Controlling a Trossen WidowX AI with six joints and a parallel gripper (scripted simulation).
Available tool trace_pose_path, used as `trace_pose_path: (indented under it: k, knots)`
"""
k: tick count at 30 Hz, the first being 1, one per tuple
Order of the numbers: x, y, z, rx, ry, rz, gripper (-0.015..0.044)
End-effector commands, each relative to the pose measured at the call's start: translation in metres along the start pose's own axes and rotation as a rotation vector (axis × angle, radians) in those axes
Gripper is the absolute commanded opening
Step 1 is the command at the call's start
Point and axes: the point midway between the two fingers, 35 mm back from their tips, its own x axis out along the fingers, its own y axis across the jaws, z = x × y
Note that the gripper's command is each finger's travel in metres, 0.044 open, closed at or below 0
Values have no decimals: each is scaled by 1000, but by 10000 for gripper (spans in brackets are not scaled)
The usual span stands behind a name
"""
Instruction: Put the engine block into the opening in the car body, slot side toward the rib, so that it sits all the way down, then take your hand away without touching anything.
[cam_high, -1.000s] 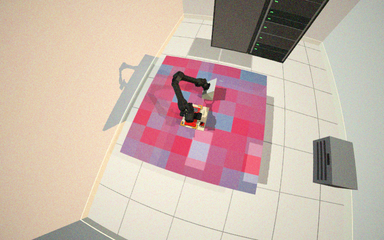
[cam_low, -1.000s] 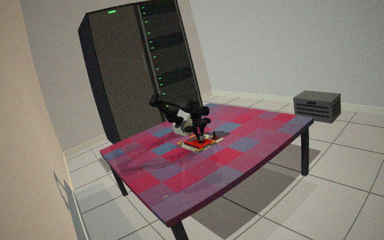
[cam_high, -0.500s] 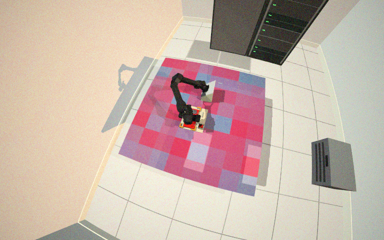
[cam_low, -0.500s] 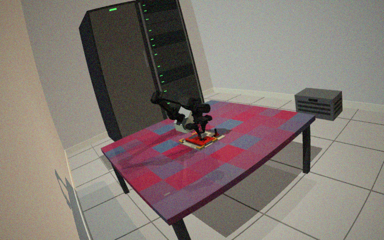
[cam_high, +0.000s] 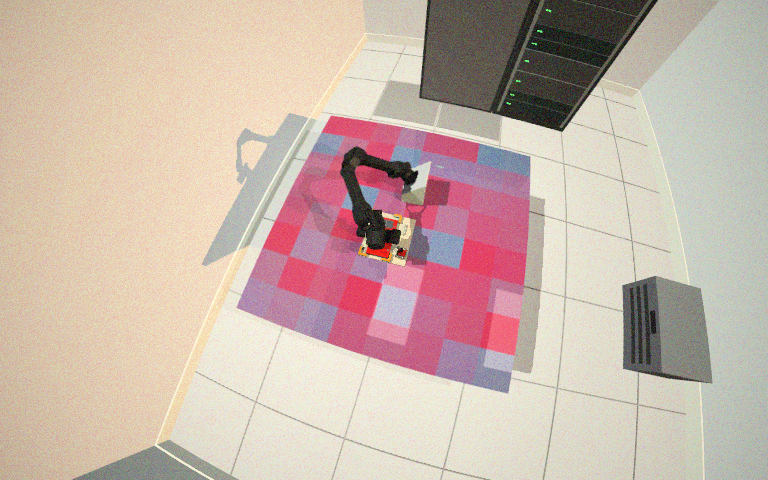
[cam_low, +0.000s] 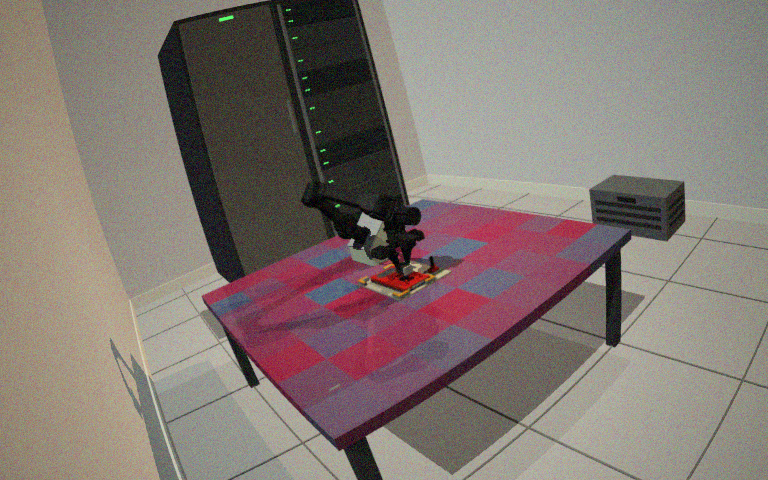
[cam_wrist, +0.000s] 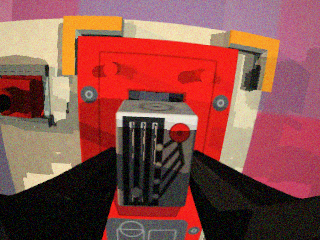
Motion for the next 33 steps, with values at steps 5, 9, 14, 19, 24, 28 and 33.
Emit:
trace_pose_path:
  k: [5, 9, 14, 19, 24, 28, 33]
  knots:
    - [0, -1, 0, -5, -2, -4, 159]
    - [0, -1, 0, -5, -2, -4, 159]
    - [0, -1, 0, 57, -2, -4, 159]
    - [1, -1, 0, 58, -2, -4, 159]
    - [2, -1, 0, 15, -2, -4, 159]
    - [3, -1, 0, -7, -2, -4, 159]
    - [4, -1, 0, 3, -2, -4, 159]
